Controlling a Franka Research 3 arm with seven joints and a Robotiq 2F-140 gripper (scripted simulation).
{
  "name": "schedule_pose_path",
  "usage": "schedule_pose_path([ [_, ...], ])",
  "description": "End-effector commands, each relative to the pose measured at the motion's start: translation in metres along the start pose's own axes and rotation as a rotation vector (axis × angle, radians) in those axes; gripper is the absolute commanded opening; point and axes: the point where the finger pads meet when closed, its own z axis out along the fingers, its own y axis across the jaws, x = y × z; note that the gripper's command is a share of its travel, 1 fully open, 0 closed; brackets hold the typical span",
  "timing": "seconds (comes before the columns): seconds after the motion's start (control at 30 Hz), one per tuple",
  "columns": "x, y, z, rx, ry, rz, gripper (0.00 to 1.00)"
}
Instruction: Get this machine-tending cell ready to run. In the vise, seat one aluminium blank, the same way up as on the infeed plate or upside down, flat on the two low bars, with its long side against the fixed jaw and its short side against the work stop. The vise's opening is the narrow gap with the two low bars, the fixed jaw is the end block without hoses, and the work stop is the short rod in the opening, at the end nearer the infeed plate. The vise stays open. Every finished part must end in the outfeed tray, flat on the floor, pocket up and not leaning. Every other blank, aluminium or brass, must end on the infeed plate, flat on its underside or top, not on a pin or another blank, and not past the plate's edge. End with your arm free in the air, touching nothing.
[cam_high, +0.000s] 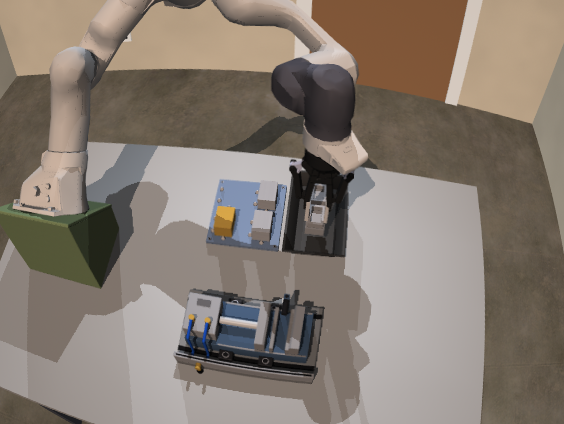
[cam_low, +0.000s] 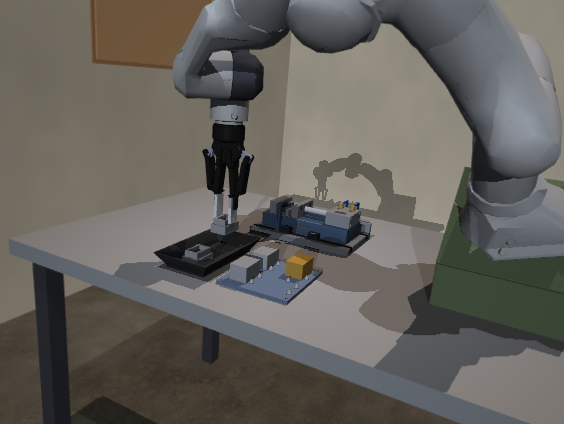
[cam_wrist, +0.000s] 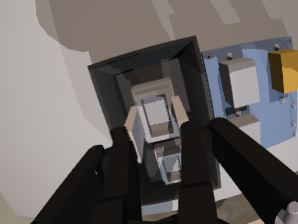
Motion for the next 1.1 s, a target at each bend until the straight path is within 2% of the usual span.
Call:
schedule_pose_path([
  [0.0, 0.002, -0.003, 0.002, 0.011, 0.005, -0.009, 0.00],
  [0.5, 0.002, -0.003, 0.025, 0.011, 0.005, -0.009, 0.00],
  [1.07, 0.002, -0.003, 0.035, 0.011, 0.005, -0.009, 0.00],
])
